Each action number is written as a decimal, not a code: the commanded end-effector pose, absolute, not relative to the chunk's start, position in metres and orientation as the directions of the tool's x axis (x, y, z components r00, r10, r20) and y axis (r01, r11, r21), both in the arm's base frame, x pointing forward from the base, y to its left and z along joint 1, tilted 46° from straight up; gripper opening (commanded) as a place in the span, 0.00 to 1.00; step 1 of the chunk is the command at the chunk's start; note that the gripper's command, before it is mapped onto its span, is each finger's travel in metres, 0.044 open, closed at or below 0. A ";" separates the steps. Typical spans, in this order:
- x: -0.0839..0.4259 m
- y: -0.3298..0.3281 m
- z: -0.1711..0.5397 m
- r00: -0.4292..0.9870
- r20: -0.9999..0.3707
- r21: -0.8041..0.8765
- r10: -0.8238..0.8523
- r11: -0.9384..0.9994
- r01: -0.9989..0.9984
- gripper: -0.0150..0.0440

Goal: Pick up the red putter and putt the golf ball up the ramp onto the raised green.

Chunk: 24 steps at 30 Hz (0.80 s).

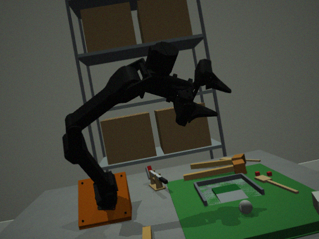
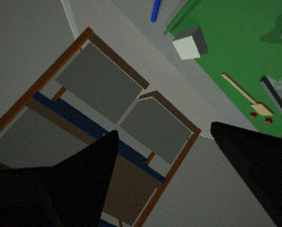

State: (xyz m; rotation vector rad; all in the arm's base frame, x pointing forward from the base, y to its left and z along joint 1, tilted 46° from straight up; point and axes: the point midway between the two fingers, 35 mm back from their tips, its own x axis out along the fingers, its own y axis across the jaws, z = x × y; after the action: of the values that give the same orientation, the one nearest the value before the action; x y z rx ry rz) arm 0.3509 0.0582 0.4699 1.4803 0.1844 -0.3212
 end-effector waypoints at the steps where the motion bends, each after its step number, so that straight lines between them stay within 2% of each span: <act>1: 0.352 0.059 0.468 0.943 -0.320 0.943 -0.096 0.067 0.327 0.98; 3: 0.358 0.068 0.456 0.933 -0.351 0.923 -0.082 0.136 0.359 1.00; 8: 0.383 0.111 0.386 0.862 -0.506 0.749 -0.019 0.487 0.450 1.00; 14: 0.390 0.140 0.331 0.790 -0.613 0.526 -0.003 0.745 0.410 1.00; 19: 0.388 0.178 0.256 0.671 -0.741 0.188 -0.007 0.958 0.217 1.00; 24: 0.372 0.207 0.183 0.544 -0.838 -0.110 -0.041 0.989 -0.094 1.00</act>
State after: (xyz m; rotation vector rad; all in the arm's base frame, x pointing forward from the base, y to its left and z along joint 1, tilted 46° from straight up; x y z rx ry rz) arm 0.3848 0.1888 0.2363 0.1347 0.8721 -0.0779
